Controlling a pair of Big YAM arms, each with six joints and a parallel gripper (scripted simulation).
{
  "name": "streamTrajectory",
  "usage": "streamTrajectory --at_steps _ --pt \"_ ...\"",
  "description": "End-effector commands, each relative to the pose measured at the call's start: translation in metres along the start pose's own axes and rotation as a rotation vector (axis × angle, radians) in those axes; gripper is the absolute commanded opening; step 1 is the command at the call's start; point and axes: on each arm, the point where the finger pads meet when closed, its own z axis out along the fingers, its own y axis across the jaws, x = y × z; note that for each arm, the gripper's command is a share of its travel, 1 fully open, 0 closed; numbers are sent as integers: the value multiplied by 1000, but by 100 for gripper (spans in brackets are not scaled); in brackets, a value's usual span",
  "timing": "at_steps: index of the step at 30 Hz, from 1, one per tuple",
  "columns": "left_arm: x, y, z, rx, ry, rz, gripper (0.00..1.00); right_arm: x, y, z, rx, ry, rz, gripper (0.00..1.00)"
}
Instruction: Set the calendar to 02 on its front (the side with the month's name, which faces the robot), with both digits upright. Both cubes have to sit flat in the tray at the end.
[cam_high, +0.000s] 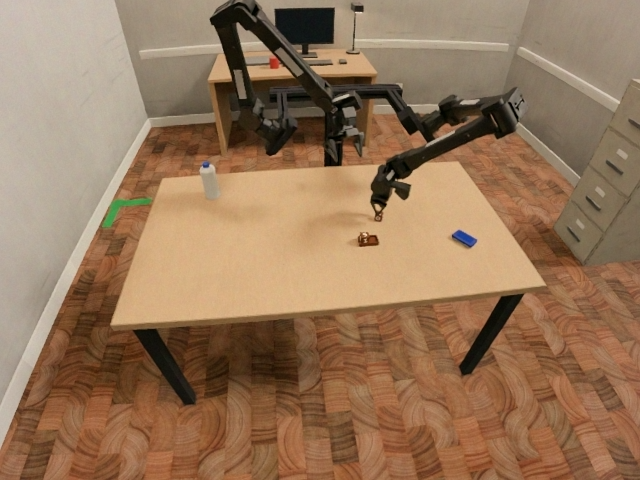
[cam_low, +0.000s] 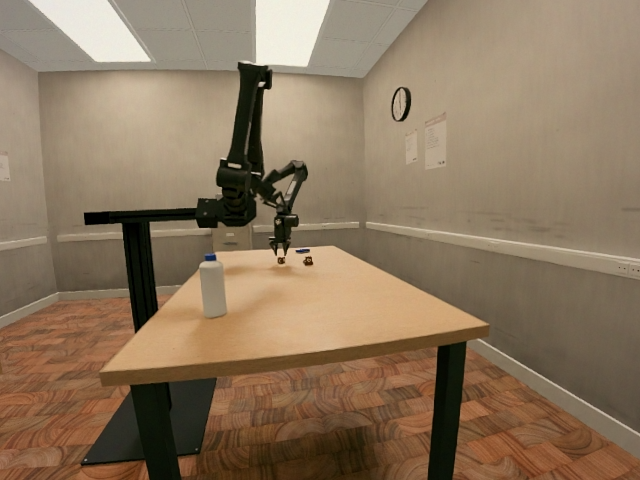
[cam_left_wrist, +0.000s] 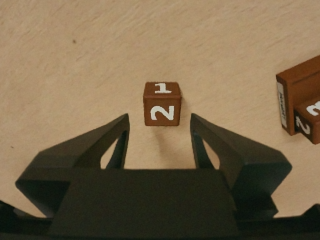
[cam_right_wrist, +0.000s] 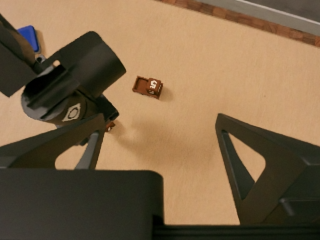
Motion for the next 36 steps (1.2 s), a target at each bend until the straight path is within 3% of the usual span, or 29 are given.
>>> streamTrajectory --at_steps 1,15,21,22,26,36 --pt "0 0 9 -5 3 -2 55 -10 9 0 -7 -10 32 100" --pt "0 1 27 -7 3 -1 55 -10 9 0 -7 -10 32 100" --pt "-2 -7 21 16 -4 -1 55 -10 9 0 -7 -10 32 100" --pt "-2 -7 21 16 -4 -1 47 -10 9 0 -7 -10 32 100" --pt "-2 -7 21 16 -4 -1 47 -10 9 0 -7 -10 32 100" --pt "-2 -5 21 14 -3 -10 33 -10 9 0 -7 -10 32 100"
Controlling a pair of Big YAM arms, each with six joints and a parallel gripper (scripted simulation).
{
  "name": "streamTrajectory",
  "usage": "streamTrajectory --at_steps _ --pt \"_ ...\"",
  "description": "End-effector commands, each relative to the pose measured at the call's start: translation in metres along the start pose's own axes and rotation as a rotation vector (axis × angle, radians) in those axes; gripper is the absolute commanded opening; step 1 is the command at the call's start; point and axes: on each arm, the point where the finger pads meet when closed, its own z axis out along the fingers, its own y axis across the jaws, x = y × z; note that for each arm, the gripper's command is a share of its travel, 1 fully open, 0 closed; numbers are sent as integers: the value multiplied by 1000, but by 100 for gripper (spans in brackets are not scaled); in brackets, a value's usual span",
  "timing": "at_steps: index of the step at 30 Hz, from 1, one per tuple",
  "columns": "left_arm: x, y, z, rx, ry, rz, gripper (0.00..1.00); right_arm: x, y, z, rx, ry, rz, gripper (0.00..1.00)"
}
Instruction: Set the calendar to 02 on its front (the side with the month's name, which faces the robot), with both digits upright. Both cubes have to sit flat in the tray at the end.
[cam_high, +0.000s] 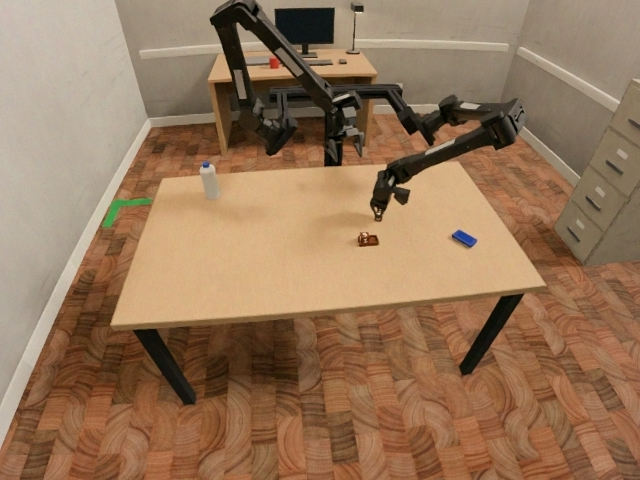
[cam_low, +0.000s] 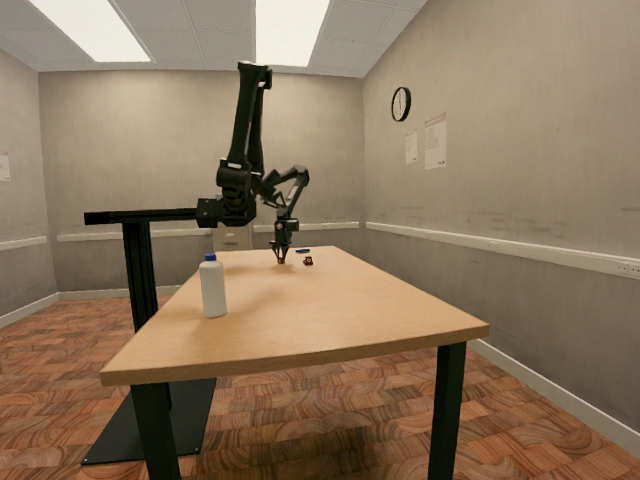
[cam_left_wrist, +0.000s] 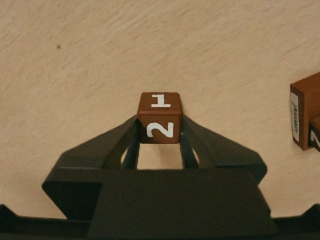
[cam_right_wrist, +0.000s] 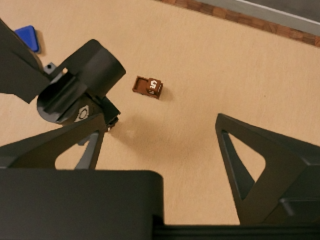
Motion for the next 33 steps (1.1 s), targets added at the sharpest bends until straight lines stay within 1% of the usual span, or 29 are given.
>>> streamTrajectory --at_steps 1,7,9,10,11,12,13,14,17,20,22,24,26,29,31,32,33 --pt "-1 -3 -2 13 -6 -7 31 -10 9 0 -7 -10 32 100" --pt "-1 -3 -2 13 -6 -7 26 -10 9 0 -7 -10 32 100" --pt "-1 -2 -2 8 -4 -1 3 -10 9 0 -7 -10 32 100" --pt "-1 -2 -2 8 -4 -1 0 -10 9 0 -7 -10 32 100" --pt "-1 -2 -2 8 -4 -1 0 -10 9 0 -7 -10 32 100" --pt "-1 -2 -2 8 -4 -1 11 -10 9 0 -7 -10 32 100" --pt "-3 -7 -10 23 -10 -3 23 -10 9 0 -7 -10 32 100" --pt "-3 -6 -12 22 -8 -2 26 -10 9 0 -7 -10 32 100" --pt "-2 -6 -26 23 -6 -2 26 -10 9 0 -7 -10 32 100" --pt "-2 -6 -49 23 -6 -2 26 -10 9 0 -7 -10 32 100" --pt "-2 -6 -49 23 -6 -2 26 -10 9 0 -7 -10 32 100" --pt "-1 -8 -64 26 -5 -5 26 -10 9 0 -7 -10 32 100" --pt "-2 -7 -66 24 -7 -21 26 -10 9 0 -7 -10 32 100" --pt "-2 -6 -76 21 -11 -52 26 -10 9 0 -7 -10 32 100" --pt "-3 -17 -81 24 -6 -1 26 -10 9 0 -7 -10 32 100" --pt "-9 -25 -77 -1 8 -4 26 -10 9 0 -7 -10 32 100" --pt "-13 -39 -78 0 5 18 26 -10 9 0 -7 -10 32 100"
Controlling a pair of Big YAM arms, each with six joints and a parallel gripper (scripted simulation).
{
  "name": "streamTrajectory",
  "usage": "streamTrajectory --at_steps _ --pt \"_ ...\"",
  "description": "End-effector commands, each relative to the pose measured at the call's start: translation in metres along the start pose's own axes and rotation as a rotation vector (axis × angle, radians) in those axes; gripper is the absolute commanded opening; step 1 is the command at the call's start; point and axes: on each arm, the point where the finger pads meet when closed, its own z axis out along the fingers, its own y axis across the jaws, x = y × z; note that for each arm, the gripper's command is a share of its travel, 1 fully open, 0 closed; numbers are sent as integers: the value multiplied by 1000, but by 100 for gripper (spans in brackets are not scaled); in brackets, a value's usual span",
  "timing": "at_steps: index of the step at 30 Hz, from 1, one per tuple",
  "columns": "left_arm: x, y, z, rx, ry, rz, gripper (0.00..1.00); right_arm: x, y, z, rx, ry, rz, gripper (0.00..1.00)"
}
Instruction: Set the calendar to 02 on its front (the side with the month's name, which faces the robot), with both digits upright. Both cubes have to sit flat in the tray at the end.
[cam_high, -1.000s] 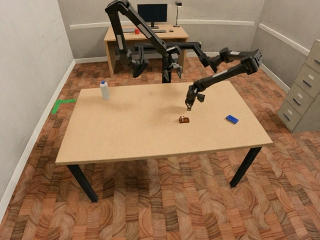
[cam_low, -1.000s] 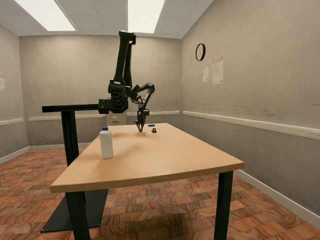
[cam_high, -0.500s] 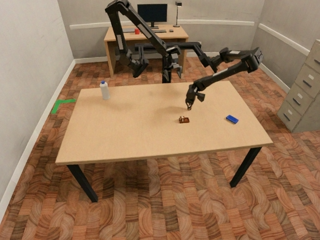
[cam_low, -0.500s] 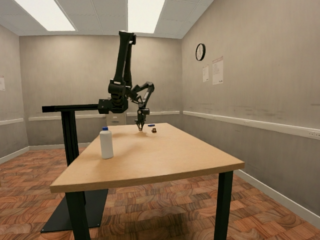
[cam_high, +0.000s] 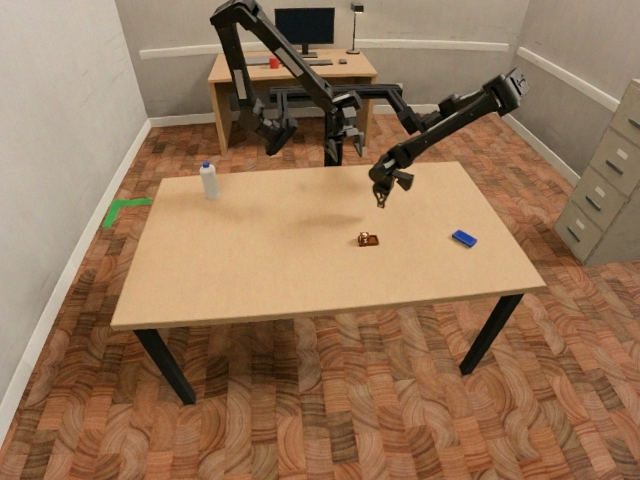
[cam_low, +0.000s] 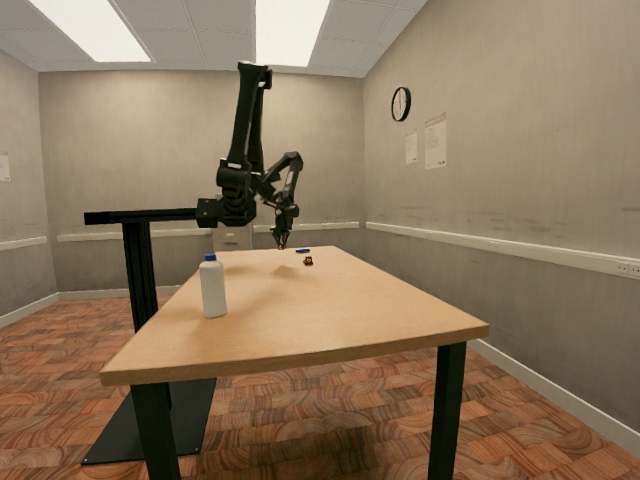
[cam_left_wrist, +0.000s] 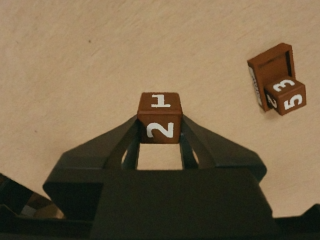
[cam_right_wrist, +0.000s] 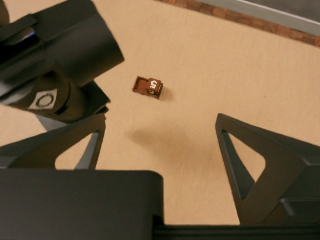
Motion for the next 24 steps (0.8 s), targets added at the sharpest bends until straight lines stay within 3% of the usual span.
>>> streamTrajectory --at_steps 1,13,18,24 --pt "-13 -45 -5 -1 8 -16 26 -10 9 0 -7 -10 32 100" --pt "-28 -120 2 -15 5 -23 26 -10 9 0 -7 -10 32 100" --pt "-28 -129 -2 -7 3 -34 26 -10 9 0 -7 -10 32 100" --pt "-30 -132 -5 2 2 82 26 -10 9 0 -7 -10 32 100"
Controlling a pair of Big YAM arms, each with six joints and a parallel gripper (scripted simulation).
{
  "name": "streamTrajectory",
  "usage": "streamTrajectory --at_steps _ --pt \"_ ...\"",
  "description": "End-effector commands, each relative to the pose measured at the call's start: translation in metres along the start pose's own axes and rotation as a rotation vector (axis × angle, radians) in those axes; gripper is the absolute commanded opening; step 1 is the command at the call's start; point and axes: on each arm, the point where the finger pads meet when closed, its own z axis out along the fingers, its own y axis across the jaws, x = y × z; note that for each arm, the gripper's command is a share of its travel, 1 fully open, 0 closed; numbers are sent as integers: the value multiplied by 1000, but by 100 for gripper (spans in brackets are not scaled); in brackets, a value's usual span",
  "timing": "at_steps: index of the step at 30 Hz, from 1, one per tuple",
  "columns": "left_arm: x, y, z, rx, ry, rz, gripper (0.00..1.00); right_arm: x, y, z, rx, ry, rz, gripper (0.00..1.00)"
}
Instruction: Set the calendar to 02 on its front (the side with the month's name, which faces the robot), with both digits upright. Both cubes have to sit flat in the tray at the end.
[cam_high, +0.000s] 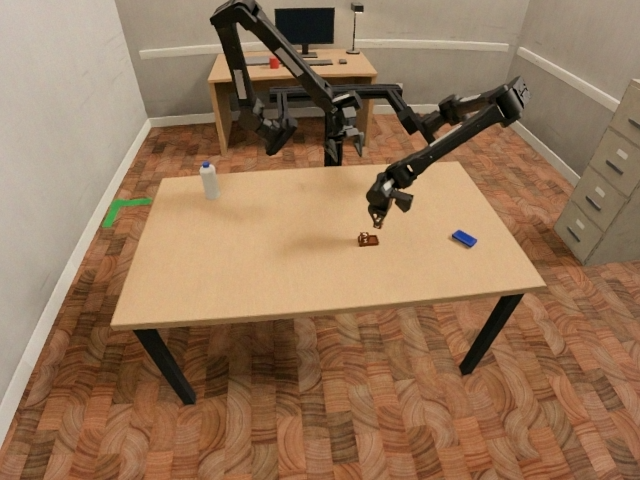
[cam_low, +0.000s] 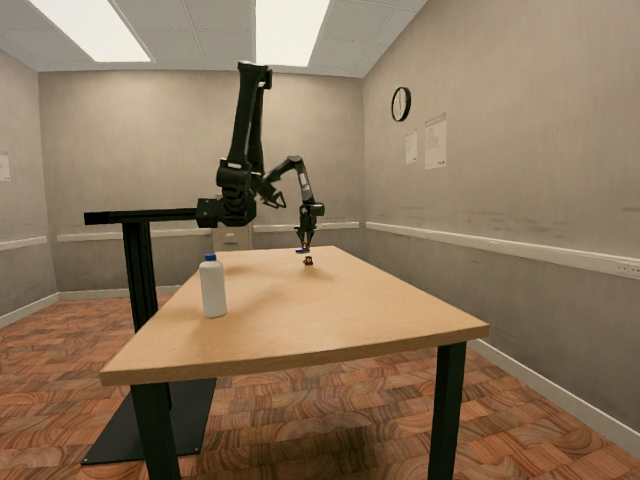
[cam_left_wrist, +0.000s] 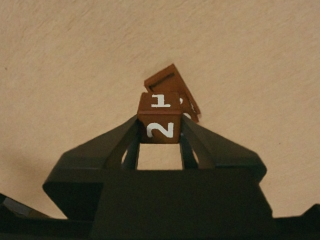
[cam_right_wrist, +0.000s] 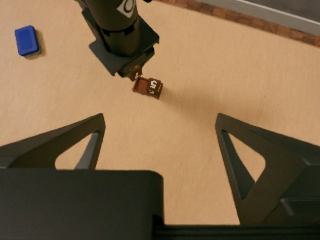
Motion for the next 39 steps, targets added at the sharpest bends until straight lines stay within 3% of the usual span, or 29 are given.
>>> streamTrajectory --at_steps 1,14,16,39 --pt "-1 -5 0 1 -4 129 26 -10 9 0 -7 -10 32 100" --pt "-1 -6 -3 6 -9 728 26 -10 9 0 -7 -10 32 100" --pt "-1 -6 -3 6 -9 728 26 -10 9 0 -7 -10 32 100" --pt "1 -8 -5 6 -27 1655 26 -10 9 0 -7 -10 32 100"
